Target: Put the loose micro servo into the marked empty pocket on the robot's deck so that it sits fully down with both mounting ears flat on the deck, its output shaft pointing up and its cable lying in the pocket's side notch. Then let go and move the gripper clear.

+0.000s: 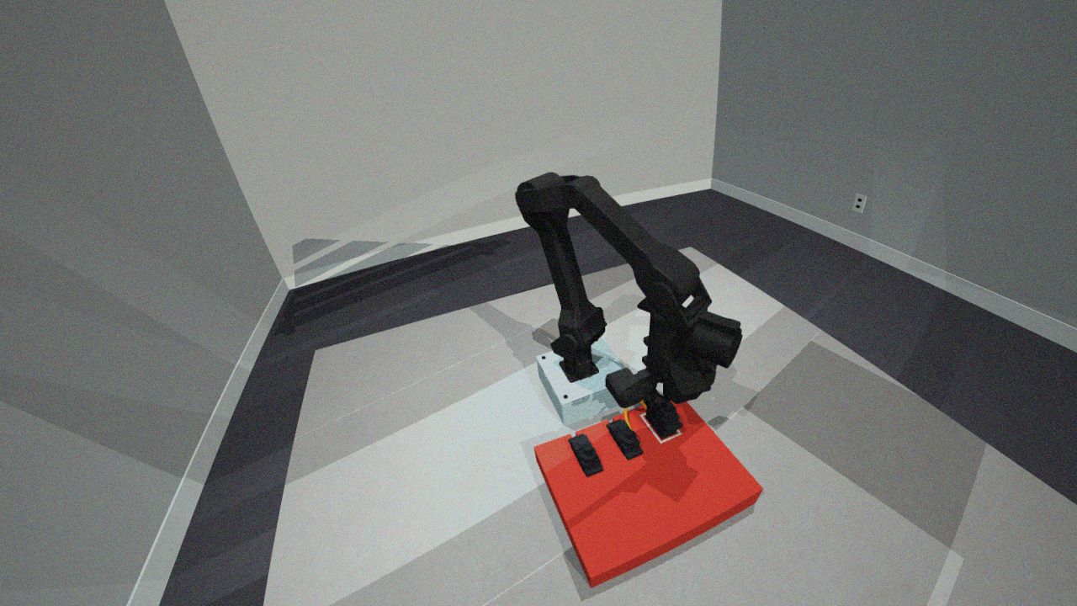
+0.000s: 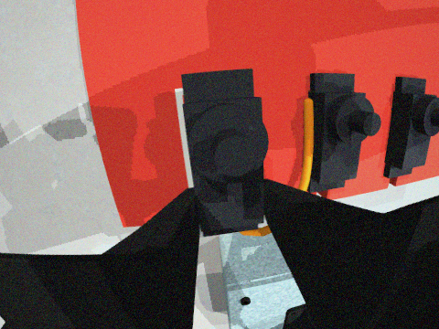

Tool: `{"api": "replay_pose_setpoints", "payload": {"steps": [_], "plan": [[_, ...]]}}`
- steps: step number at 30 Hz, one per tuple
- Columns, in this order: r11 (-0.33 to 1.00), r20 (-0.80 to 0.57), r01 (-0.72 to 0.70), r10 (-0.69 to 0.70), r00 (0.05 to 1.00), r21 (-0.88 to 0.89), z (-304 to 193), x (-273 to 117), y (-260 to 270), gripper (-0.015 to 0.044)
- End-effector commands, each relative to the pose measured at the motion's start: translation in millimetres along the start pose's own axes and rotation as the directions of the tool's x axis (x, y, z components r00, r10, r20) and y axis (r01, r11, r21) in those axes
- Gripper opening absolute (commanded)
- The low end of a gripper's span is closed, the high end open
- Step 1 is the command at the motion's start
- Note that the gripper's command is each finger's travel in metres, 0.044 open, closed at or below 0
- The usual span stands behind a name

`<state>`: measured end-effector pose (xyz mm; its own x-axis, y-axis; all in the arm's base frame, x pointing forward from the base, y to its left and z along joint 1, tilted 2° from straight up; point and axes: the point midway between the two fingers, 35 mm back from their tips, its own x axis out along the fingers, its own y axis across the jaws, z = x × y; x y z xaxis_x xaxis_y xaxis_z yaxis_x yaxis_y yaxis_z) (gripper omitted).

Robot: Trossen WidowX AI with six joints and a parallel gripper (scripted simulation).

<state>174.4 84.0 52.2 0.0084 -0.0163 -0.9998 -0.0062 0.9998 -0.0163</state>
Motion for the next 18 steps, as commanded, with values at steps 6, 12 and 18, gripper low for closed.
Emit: {"api": "replay_pose_setpoints", "payload": {"steps": [6,12,18], "plan": [[1.000,0.001,0.001,-0.001,1.000,0.000,0.2,8.4,-0.2,0.0000],[1.000,0.001,0.001,-0.001,1.000,0.000,0.2,14.4,-0.2,0.0000],[1.000,0.000,0.001,-0.001,1.000,0.000,0.1,20.5,-0.3,0.0000]]}}
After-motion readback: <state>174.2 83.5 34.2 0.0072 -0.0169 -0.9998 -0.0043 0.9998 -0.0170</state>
